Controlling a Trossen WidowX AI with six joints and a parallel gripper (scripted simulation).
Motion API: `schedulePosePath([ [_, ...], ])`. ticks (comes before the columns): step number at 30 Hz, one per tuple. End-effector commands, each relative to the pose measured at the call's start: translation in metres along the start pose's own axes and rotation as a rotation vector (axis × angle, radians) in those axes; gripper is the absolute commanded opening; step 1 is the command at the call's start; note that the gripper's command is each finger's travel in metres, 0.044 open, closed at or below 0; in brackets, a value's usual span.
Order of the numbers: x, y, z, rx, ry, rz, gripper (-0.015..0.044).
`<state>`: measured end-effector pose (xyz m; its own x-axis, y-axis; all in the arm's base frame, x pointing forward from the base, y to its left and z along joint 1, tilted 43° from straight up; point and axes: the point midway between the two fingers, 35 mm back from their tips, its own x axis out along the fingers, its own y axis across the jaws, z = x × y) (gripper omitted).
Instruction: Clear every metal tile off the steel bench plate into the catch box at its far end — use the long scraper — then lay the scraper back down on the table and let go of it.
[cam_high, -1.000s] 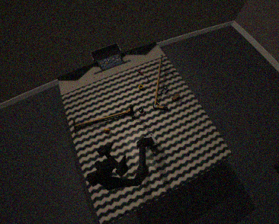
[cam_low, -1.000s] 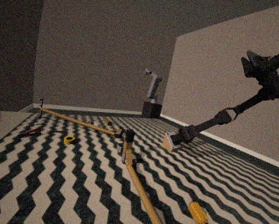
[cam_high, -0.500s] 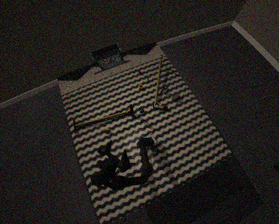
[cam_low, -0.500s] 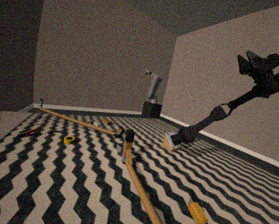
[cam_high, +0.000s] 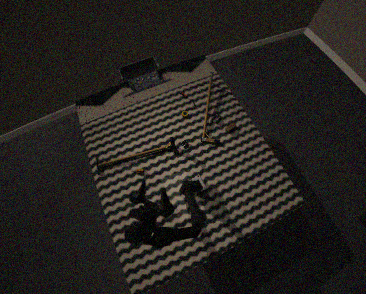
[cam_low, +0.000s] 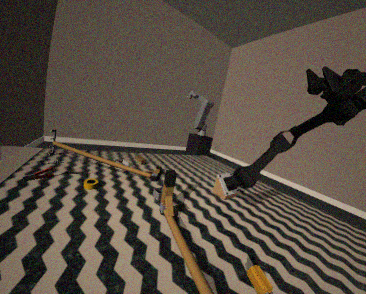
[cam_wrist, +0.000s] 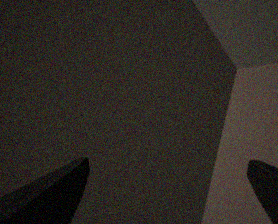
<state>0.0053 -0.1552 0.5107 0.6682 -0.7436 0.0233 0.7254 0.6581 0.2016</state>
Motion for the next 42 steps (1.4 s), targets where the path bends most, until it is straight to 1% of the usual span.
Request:
schedulePosePath([
  [1,0.004,0.002,-0.004,0.007,0.009,0.065,0.044],
  [42,0.043,0.037,-0.035,0.112,0.106,0.583,0.044],
])
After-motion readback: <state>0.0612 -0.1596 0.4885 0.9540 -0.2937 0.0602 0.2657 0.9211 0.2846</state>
